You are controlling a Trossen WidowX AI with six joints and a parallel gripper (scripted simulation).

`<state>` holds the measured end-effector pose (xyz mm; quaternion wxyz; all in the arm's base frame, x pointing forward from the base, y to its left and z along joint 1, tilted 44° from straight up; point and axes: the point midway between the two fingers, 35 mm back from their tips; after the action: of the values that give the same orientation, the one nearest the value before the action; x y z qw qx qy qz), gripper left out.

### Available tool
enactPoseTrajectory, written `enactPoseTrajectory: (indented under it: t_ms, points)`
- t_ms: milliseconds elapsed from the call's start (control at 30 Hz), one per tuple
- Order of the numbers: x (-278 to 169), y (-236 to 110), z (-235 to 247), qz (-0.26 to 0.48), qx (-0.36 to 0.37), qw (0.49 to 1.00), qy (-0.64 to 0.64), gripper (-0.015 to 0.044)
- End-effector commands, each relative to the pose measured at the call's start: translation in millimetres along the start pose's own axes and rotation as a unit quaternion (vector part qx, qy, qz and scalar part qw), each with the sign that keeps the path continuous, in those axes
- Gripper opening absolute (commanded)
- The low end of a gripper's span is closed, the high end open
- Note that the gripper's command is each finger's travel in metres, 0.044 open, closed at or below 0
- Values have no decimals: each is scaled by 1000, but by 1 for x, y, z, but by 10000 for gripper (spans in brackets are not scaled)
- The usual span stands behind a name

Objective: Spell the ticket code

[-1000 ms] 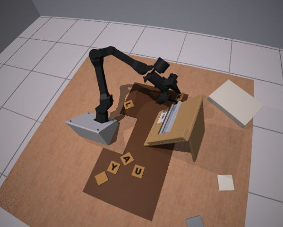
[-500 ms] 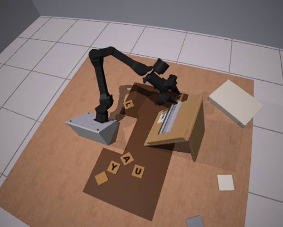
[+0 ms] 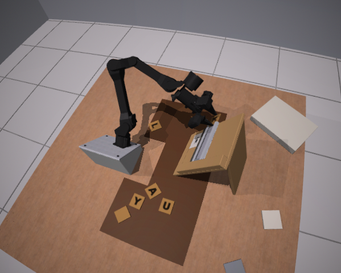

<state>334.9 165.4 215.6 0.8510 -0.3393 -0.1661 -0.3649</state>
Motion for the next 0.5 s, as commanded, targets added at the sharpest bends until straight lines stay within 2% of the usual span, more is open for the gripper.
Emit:
enactPoseTrajectory:
  t_ms: [0, 467]
  points:
    - [-1, 0, -3, 1, 0, 1000, -3, 0]
    - [-1, 0, -10, 1, 0, 1000, -3, 0]
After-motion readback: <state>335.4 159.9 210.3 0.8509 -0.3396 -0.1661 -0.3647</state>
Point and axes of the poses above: the point midway between the two fingers, 35 mm back from their tips, its own y axis out along the fingers, its own z axis across the jaws, x = y × z, and after that the axes turned 2 degrees about y, right-handed
